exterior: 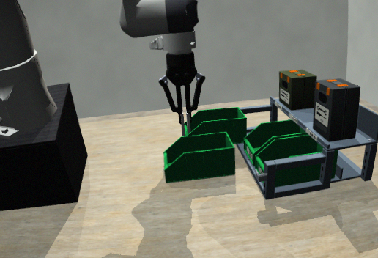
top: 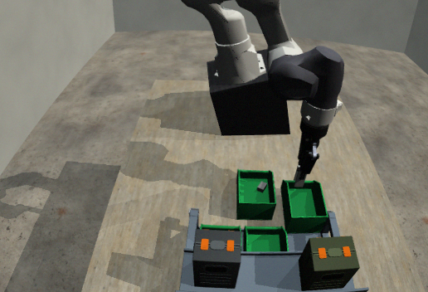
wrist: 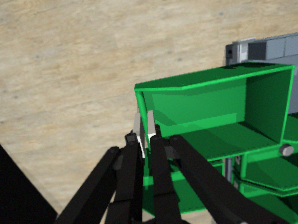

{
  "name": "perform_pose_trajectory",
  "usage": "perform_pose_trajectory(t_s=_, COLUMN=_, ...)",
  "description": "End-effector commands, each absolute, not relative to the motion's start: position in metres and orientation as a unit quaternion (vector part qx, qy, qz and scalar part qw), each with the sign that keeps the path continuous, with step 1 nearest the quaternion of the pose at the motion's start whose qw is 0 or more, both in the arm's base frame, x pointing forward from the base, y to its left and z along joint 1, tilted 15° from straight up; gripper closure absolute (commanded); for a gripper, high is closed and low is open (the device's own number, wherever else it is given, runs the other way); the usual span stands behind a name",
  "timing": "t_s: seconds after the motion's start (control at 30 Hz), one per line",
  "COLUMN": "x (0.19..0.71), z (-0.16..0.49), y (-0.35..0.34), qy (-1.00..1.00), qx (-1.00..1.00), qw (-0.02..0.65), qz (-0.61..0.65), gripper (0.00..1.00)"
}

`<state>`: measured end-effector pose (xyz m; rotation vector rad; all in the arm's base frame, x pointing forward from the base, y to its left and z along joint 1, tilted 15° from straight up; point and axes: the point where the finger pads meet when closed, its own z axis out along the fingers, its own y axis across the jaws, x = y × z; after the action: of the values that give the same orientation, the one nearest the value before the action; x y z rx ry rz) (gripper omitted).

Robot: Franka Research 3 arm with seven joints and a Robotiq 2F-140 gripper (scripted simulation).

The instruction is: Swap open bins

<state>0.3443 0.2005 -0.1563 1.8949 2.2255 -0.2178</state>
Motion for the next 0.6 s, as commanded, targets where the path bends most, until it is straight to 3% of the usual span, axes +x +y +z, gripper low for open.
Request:
perform_pose_trajectory(t_s=0.0, x=0.343, z=-0.155, y=0.202, qy=0.754, qx=0.644, qw=0.106, qz=-0.071, gripper=1.00)
perform_pose_trajectory(t_s=0.57, x=0.324, z=-0.156, y=0.199, qy=0.754, qx=0.644, qw=0.106, qz=-0.071, gripper=1.00)
